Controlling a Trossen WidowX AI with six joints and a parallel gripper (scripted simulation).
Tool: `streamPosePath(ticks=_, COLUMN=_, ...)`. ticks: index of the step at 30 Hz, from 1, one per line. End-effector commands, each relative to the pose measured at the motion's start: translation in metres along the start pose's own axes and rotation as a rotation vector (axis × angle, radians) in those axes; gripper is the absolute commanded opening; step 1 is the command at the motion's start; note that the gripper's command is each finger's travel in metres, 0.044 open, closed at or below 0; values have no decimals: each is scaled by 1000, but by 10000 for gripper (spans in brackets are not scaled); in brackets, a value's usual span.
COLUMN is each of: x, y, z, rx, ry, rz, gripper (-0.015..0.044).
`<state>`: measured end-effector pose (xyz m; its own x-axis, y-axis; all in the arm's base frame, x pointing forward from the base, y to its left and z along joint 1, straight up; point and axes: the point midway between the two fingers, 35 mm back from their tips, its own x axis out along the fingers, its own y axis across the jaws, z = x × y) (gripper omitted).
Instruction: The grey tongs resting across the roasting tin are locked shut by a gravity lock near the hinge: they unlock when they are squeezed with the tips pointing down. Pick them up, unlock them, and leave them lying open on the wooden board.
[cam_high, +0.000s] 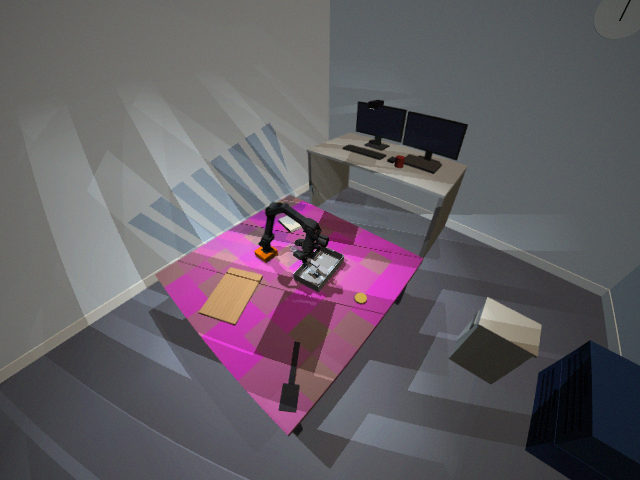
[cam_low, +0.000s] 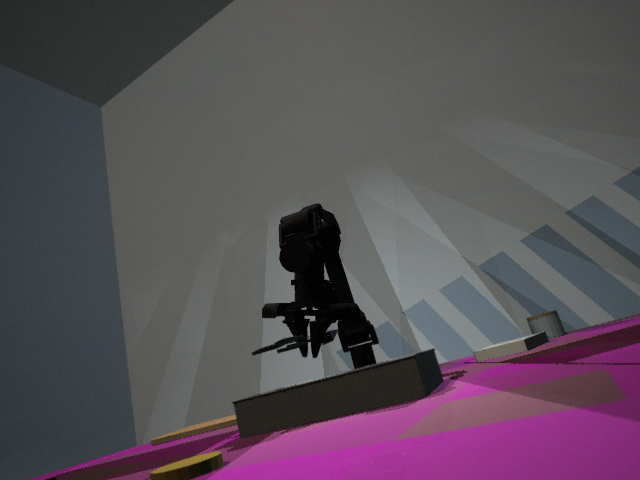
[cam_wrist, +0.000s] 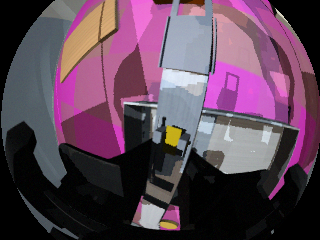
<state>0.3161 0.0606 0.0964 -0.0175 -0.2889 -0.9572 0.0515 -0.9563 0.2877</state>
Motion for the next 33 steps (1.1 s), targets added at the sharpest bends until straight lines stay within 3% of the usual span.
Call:
streamPosePath(ticks=1, x=0, y=2, z=-1, rx=-49, ry=25, rz=-132, gripper=-150)
streamPosePath(ticks=7, x=-2, y=5, z=-3, rx=-117, ry=86, rz=-288, gripper=-150)
streamPosePath(ticks=19, x=-1, y=6, z=-2, rx=-94, ry=78, rz=-284, gripper=-150)
streamPosePath(ticks=33, x=-1, y=30, z=-8, rx=427, ry=3, rz=-295, gripper=-150)
